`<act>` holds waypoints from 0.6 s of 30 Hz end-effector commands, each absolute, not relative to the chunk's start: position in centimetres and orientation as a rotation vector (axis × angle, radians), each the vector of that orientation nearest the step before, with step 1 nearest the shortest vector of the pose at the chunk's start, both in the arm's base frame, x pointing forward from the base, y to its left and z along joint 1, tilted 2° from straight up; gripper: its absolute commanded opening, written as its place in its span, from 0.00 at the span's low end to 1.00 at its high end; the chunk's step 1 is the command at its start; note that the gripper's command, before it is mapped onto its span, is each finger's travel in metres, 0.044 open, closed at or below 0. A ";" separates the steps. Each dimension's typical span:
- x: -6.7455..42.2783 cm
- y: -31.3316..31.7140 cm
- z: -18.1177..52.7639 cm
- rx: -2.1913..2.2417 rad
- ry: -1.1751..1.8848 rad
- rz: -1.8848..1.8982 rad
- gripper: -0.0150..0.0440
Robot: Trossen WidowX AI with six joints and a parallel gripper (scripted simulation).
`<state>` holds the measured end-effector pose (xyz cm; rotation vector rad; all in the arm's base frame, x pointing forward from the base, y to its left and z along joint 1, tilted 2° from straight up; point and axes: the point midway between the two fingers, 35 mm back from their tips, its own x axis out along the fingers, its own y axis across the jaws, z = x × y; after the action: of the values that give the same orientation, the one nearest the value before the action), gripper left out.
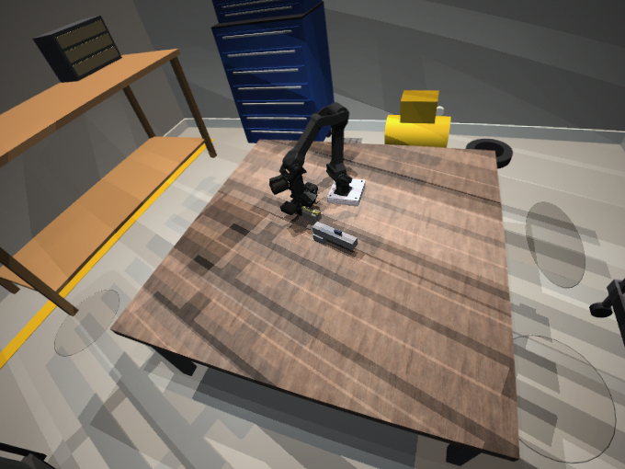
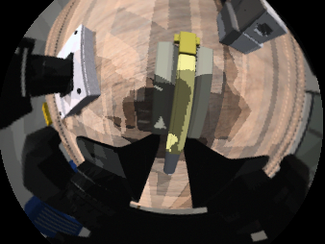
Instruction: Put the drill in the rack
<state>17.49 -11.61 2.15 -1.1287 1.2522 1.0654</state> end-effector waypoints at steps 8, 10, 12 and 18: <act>17.5 -11.6 2.2 -1.129 1.252 1.065 1.00; 17.5 -11.6 2.4 -1.128 1.251 1.066 1.00; 17.5 -11.6 3.3 -1.127 1.248 1.070 1.00; 17.2 -11.5 5.7 -1.126 1.245 1.073 1.00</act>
<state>17.17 -11.53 4.20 -1.1173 1.2567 1.0759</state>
